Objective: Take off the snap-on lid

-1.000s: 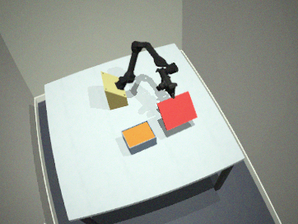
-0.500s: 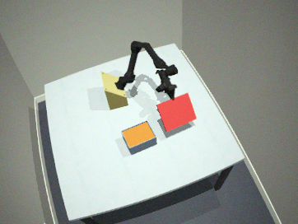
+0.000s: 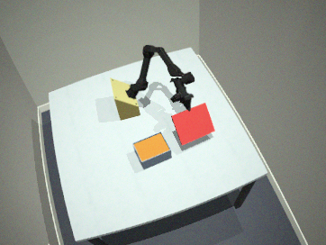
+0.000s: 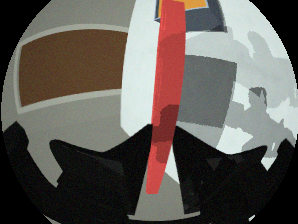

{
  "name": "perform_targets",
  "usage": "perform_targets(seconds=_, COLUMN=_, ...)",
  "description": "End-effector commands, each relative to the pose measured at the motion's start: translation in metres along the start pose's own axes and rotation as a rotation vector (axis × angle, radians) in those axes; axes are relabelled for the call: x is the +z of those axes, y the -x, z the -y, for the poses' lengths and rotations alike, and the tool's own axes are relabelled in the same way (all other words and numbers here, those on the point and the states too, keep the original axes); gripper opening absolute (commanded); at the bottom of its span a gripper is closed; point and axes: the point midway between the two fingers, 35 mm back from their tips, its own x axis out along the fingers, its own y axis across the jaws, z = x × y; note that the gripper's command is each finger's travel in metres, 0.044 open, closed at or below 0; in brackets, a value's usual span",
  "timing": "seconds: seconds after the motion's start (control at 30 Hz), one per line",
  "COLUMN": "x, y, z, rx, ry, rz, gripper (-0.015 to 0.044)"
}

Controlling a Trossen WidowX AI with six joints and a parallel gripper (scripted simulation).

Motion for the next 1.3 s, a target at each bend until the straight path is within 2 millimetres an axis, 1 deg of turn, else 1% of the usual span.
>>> perform_targets(seconds=0.0, x=0.001, y=-0.002, z=0.000, rx=0.014, ry=-0.004, rz=0.007, gripper=0.0000)
perform_targets(seconds=1.27, x=0.001, y=-0.022, z=0.023, rx=0.014, ry=-0.006, rz=0.005, gripper=0.0000)
